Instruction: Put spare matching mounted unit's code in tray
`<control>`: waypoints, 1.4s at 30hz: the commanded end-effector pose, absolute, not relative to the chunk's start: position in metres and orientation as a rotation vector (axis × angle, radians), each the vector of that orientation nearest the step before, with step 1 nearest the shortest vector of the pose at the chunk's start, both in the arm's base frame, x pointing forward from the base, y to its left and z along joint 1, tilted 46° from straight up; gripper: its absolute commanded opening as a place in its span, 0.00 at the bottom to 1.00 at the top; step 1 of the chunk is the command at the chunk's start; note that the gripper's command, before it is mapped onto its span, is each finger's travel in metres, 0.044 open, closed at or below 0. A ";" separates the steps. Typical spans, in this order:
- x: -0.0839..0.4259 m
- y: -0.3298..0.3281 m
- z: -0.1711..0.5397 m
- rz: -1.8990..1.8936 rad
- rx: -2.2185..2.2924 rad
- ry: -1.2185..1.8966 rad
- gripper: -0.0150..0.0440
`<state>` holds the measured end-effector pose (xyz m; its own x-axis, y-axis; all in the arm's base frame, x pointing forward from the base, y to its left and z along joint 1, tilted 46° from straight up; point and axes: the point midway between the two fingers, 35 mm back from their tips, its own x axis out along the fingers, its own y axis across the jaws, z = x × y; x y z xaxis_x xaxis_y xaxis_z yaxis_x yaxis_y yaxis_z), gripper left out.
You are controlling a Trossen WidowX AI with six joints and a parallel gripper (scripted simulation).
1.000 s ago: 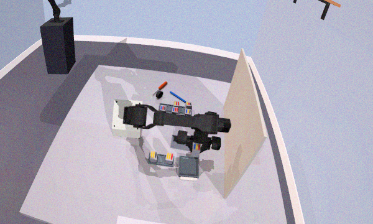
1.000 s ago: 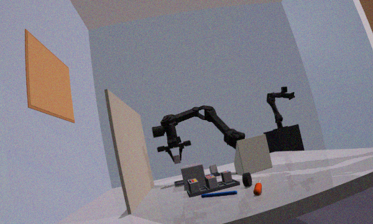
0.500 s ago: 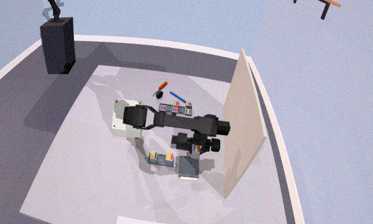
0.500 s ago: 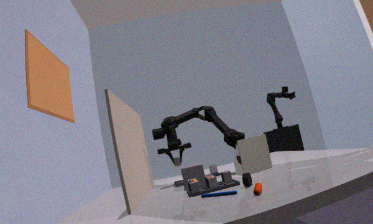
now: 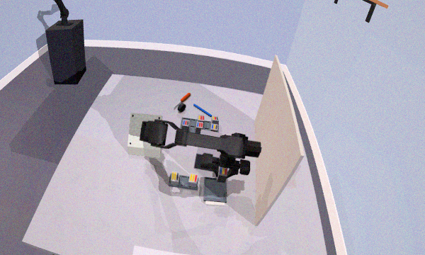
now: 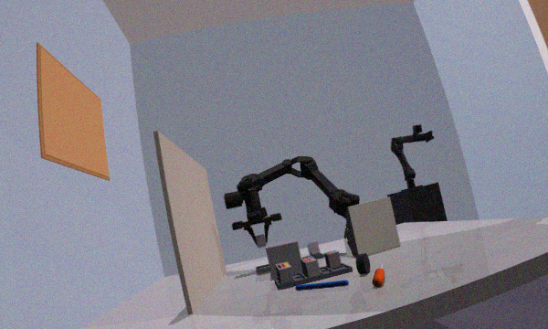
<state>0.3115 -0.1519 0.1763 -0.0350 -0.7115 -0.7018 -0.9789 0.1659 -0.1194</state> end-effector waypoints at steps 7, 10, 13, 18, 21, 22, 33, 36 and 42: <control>0.311 -0.157 0.171 0.539 -1.606 1.802 0.25; 0.311 -0.159 0.169 0.539 -1.606 1.802 0.25; 0.311 -0.161 0.167 0.538 -1.606 1.802 0.25; 0.311 -0.164 0.164 0.538 -1.607 1.802 0.25; 0.311 -0.166 0.163 0.538 -1.607 1.802 0.25; 0.311 -0.166 0.162 0.538 -1.607 1.802 0.25; 0.310 -0.173 0.156 0.536 -1.608 1.803 0.25; 0.309 -0.175 0.154 0.536 -1.608 1.803 0.25; 0.308 -0.179 0.151 0.535 -1.609 1.804 0.25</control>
<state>0.3084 -0.1782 0.1525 -0.0345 -0.7145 -0.6988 -0.9789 0.1652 -0.1206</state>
